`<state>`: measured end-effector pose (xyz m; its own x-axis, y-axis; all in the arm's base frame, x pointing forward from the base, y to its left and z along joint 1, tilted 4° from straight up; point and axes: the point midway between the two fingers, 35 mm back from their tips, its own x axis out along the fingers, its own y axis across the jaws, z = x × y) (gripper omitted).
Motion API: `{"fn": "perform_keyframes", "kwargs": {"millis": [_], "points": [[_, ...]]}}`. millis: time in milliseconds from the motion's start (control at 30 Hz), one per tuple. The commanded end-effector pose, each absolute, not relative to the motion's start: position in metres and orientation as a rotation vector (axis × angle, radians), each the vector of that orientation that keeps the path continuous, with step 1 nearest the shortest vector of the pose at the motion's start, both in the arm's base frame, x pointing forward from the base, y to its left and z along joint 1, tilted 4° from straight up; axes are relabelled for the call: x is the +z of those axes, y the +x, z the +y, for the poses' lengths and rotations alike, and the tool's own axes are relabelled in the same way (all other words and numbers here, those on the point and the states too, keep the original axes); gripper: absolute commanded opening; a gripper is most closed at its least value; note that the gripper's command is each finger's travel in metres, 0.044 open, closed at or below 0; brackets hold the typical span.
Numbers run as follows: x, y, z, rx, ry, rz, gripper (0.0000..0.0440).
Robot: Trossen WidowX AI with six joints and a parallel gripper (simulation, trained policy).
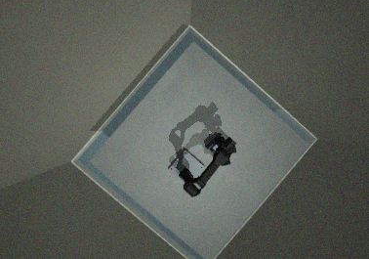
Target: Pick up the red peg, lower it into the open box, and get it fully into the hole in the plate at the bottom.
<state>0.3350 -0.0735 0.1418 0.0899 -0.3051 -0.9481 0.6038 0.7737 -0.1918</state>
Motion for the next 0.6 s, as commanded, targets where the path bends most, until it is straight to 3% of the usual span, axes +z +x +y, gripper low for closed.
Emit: {"fn": "perform_keyframes", "kwargs": {"millis": [0,567], "points": [[0.142,0.3339,-0.0734,-0.687,0.267,1.321,0.0432],[0.1419,0.3312,-0.0709,-0.677,0.254,1.33,0.0423]]}}
